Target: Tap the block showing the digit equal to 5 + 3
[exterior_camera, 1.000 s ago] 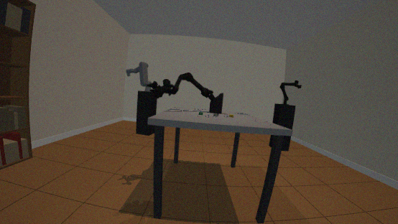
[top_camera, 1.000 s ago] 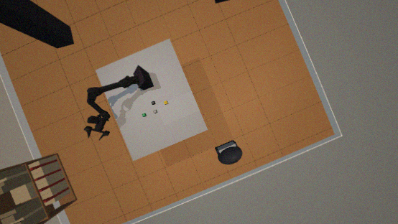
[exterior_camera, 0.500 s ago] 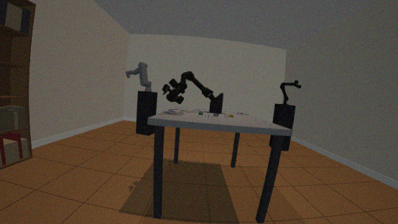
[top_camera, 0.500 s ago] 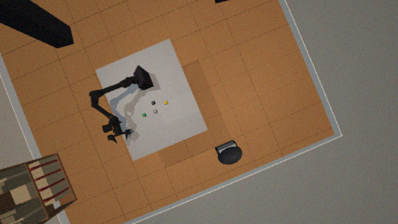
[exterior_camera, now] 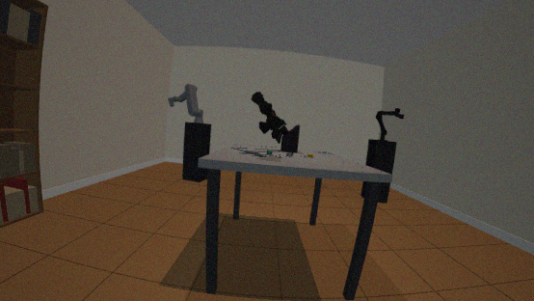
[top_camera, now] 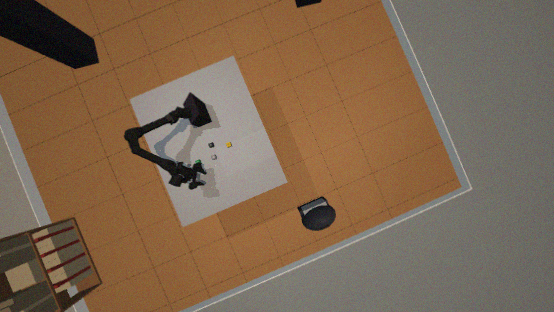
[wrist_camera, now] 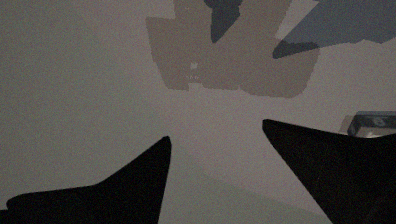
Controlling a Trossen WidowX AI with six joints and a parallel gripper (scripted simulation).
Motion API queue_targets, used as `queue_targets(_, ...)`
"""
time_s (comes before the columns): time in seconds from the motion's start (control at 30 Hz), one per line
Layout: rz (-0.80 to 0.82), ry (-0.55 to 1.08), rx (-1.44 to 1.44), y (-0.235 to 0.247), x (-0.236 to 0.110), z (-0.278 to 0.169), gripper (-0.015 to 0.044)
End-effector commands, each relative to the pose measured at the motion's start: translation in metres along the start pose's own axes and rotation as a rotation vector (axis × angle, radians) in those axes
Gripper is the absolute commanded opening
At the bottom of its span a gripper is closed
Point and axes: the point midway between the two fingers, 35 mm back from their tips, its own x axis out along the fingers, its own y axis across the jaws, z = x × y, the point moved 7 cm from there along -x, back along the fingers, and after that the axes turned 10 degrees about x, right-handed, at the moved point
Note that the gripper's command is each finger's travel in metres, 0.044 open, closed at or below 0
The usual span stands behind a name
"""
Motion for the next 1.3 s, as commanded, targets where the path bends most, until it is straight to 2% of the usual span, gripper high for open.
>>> queue_targets(0.0,-0.204,0.025,-0.328,-0.043,-0.009,-0.048,0.04)
queue_targets(0.2,-0.529,0.073,-1.012,-0.119,-0.049,-0.103,0.04)
queue_targets(0.37,-0.778,0.092,-1.633,-0.17,-0.094,-0.119,0.04)
queue_targets(1.27,-0.788,0.092,-1.656,-0.172,-0.096,-0.119,0.04)
